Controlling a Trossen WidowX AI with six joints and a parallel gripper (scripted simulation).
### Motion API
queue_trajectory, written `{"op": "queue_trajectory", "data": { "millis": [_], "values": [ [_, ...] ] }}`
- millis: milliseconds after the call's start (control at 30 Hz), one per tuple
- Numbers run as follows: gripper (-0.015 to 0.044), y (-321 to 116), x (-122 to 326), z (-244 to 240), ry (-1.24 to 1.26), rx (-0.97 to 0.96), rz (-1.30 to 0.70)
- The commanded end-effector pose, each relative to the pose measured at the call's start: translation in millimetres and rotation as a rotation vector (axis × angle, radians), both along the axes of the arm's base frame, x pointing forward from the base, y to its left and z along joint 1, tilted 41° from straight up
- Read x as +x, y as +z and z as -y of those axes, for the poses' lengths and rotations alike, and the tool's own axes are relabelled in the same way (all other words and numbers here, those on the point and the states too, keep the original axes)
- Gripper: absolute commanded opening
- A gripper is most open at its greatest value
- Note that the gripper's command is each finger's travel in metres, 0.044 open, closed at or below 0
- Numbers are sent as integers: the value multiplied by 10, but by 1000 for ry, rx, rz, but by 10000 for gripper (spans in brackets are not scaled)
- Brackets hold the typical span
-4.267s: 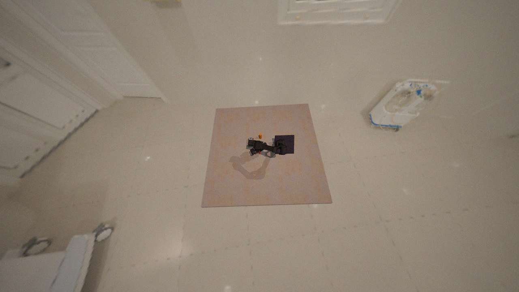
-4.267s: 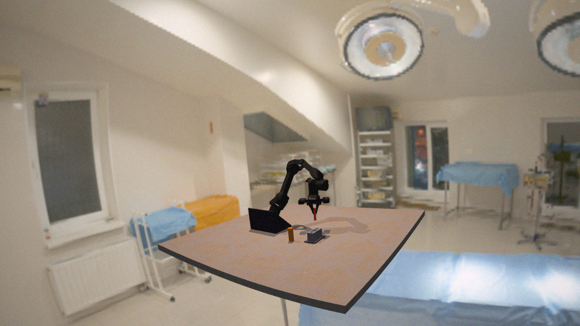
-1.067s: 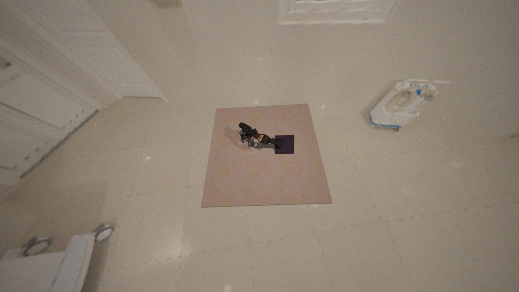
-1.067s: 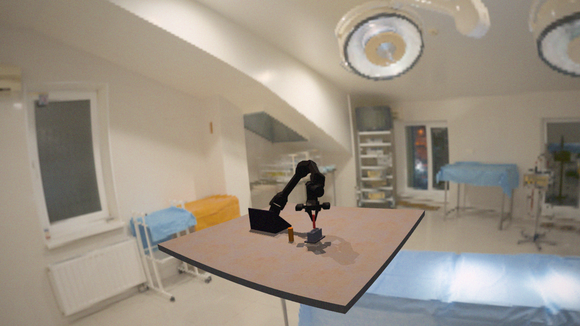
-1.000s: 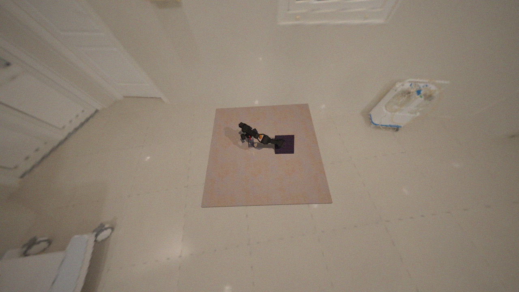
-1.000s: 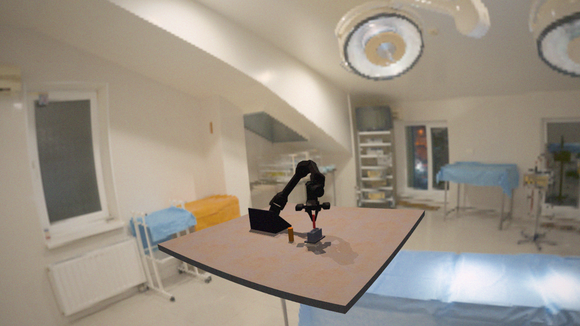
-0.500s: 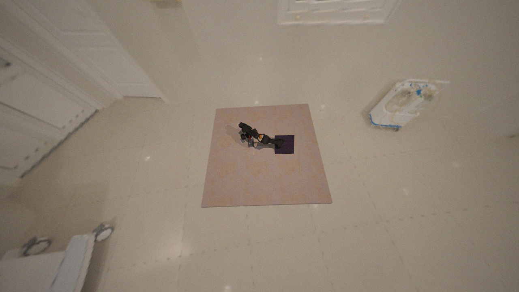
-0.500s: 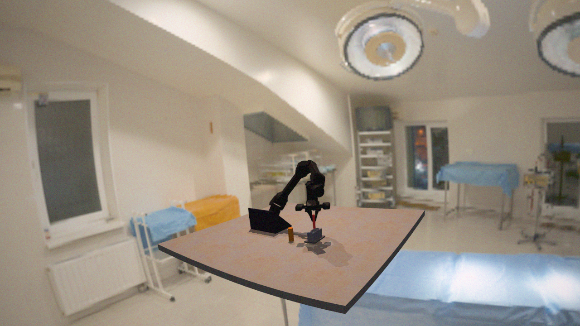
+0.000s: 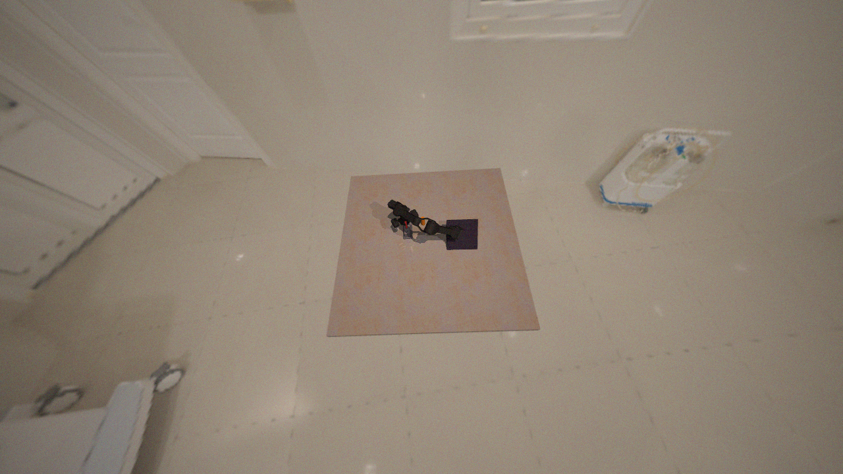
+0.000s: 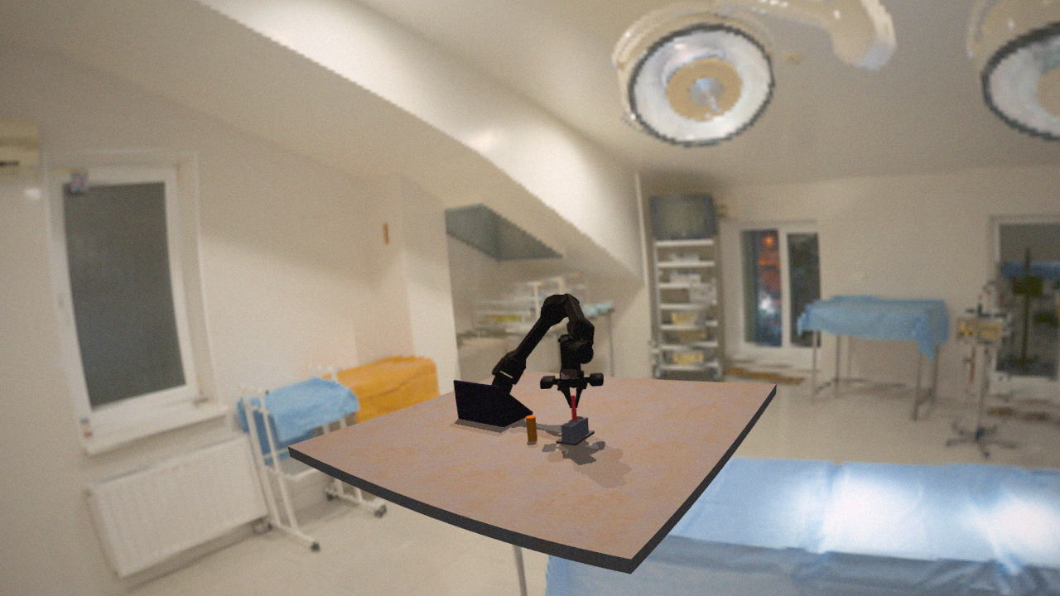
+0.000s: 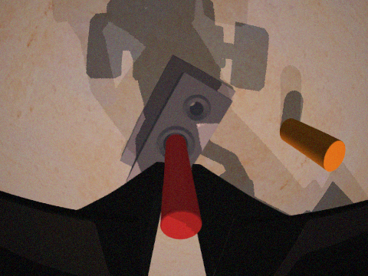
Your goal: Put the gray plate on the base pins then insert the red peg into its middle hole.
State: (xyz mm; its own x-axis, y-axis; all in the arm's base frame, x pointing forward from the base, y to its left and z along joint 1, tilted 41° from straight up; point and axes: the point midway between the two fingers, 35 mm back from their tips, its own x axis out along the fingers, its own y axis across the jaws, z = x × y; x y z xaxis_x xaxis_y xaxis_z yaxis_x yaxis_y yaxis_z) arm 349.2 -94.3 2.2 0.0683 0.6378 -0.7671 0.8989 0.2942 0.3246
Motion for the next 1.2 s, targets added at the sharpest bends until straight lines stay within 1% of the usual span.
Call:
{"op": "queue_trajectory", "data": {
  "millis": [0,1167],
  "values": [
    [0,-35,-14,-66,1,5,-6],
    [0,-31,-15,-60,4,1,-1]
  ]
}}
